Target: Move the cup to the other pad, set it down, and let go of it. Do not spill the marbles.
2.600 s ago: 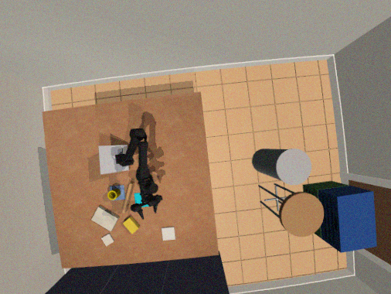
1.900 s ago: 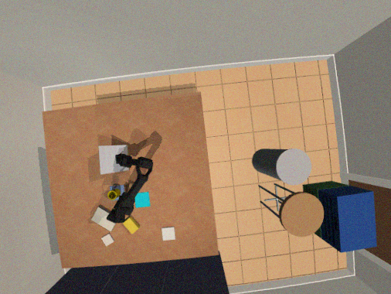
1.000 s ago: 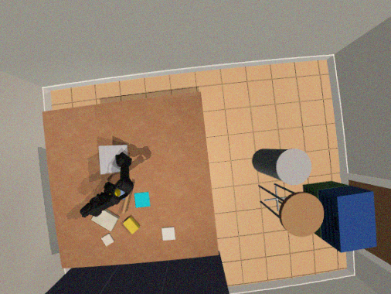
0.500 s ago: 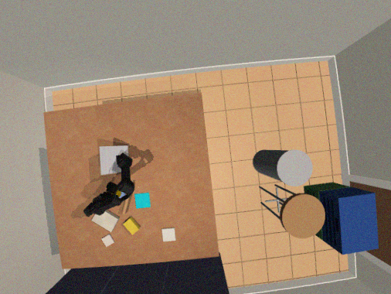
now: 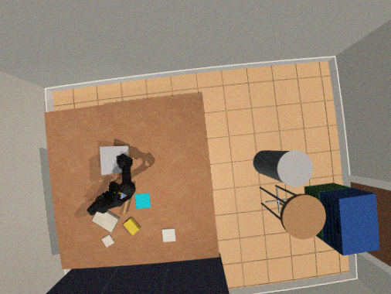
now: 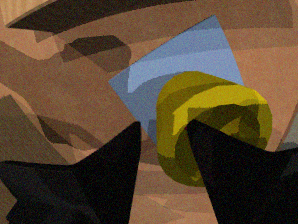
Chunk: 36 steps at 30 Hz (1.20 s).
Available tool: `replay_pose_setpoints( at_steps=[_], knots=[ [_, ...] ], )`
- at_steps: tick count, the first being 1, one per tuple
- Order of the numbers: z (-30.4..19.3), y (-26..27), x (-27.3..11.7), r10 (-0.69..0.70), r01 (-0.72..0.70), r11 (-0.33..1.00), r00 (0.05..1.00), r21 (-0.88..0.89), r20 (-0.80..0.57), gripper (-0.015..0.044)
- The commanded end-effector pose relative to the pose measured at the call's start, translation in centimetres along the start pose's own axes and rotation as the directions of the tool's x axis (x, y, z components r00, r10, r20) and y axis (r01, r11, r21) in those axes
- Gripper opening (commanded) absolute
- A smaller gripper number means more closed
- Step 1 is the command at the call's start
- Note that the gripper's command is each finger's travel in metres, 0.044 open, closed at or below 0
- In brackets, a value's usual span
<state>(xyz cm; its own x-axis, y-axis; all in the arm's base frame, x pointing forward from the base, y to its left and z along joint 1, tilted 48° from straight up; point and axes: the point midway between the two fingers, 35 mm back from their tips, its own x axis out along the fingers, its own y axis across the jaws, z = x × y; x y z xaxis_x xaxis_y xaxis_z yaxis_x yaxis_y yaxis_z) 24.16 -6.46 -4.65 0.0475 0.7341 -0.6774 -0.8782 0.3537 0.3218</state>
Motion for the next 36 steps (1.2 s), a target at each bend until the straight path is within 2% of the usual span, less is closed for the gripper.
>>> replay_pose_setpoints(
  at_steps=[1,6,30,36],
  knots=[
    [0.1,0.1,0.7,0.002,-0.002,1.000,1.000,0.005,0.004,0.0166],
    [0.1,0.1,0.9,0.003,-0.003,1.000,1.000,0.005,0.004,0.0166],
    [0.0,0.1,0.7,0.003,-0.003,1.000,1.000,0.000,0.001,0.0000],
    [0.0,0.0,-0.4,0.002,-0.002,1.000,1.000,0.001,0.000,0.0000]
  ],
)
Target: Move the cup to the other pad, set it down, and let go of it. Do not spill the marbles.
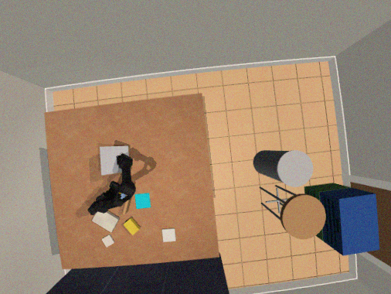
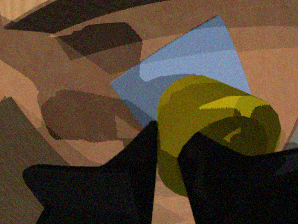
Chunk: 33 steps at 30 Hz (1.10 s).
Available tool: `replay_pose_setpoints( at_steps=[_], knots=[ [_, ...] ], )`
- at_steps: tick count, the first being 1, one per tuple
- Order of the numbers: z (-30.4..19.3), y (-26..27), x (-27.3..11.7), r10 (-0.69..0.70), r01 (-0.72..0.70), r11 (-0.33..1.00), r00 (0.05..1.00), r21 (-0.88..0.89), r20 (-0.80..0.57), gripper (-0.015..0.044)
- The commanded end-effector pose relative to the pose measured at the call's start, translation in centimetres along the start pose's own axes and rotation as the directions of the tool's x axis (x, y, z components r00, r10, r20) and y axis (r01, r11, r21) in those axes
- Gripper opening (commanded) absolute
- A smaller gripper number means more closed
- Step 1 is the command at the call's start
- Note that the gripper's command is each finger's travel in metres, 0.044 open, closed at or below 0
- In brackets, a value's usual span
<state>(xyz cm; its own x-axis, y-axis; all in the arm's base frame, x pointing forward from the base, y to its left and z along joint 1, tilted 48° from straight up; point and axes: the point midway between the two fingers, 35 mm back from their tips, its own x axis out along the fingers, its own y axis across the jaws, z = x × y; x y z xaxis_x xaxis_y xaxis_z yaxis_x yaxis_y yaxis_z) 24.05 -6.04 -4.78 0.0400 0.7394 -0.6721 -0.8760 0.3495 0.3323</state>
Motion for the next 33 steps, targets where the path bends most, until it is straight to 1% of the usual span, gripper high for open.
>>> replay_pose_setpoints(
  at_steps=[1,21,33],
  knots=[
    [-0.1,-0.3,-1.1,-0.008,0.008,1.000,1.000,-0.004,-0.004,0.0000],
    [0.0,-0.4,-7.4,-0.008,0.008,1.000,1.000,0.000,-0.002,0.0000],
    [0.1,-0.4,-7.1,-0.008,0.008,1.000,1.000,0.004,0.001,0.0000]
  ],
)
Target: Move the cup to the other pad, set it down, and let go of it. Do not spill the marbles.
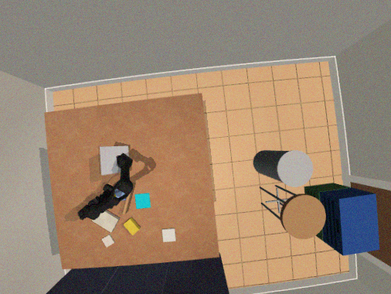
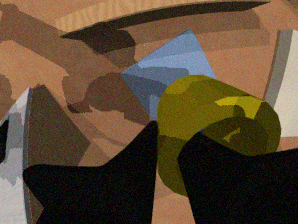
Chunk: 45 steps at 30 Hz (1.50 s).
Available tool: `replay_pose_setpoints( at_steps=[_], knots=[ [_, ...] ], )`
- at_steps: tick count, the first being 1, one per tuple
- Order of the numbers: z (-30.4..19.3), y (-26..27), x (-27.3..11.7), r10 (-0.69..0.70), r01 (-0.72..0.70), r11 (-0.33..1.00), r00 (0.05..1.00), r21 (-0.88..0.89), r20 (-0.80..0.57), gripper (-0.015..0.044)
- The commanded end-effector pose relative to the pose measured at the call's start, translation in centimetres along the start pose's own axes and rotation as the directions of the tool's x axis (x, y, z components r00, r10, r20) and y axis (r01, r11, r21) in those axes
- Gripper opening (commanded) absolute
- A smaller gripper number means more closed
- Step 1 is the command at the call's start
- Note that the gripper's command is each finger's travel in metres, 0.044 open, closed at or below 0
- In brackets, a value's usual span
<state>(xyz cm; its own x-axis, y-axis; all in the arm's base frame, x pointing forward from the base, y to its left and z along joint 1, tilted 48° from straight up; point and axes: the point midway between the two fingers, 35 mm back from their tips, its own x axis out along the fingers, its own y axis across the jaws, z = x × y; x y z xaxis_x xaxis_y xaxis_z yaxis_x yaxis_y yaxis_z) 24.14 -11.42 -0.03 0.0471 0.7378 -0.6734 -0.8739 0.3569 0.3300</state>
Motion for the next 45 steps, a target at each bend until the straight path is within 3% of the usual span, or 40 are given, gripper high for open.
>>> replay_pose_setpoints(
  at_steps=[1,12,45],
  knots=[
    [0.0,0.0,0.0,0.000,0.000,1.000,1.000,0.000,0.000,0.0000],
    [0.9,0.1,0.0,0.000,0.000,1.000,1.000,-0.001,-0.001,0.0000],
    [10.8,1.6,-0.2,0.001,-0.001,1.000,1.000,-0.004,0.001,0.0000]
  ],
)
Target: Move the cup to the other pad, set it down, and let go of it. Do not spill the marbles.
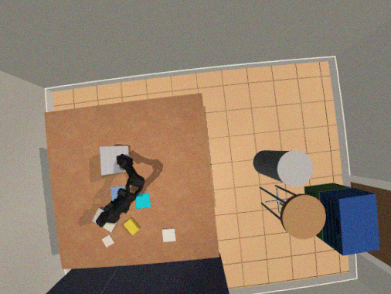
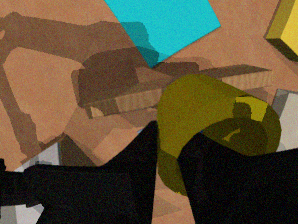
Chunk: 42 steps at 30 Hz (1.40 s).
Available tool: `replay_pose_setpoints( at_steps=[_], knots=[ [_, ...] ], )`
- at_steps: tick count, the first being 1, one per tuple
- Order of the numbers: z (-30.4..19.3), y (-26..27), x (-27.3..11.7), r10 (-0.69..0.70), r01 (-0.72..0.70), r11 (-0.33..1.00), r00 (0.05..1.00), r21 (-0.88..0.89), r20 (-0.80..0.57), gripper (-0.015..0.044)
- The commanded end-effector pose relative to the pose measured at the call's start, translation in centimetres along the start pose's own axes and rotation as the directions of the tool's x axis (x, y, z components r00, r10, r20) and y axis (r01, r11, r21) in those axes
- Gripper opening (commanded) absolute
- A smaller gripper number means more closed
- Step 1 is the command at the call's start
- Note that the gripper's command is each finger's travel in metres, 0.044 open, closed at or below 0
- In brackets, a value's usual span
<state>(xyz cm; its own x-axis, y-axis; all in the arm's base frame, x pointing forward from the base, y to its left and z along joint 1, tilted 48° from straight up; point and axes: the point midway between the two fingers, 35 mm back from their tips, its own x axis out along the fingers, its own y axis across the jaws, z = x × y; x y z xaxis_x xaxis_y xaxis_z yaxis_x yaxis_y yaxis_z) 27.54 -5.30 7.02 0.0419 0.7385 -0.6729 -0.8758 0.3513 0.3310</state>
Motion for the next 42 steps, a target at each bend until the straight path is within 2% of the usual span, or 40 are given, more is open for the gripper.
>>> replay_pose_setpoints(
  at_steps=[1,31,42],
  knots=[
    [1.3,0.2,-0.1,-0.004,0.004,1.000,1.000,0.000,0.003,0.0000],
    [10.4,1.7,-0.4,-0.003,0.003,1.000,1.000,-0.001,0.006,0.0000],
    [10.6,1.7,0.4,-0.003,0.003,1.000,1.000,-0.001,0.006,0.0000]
  ],
)
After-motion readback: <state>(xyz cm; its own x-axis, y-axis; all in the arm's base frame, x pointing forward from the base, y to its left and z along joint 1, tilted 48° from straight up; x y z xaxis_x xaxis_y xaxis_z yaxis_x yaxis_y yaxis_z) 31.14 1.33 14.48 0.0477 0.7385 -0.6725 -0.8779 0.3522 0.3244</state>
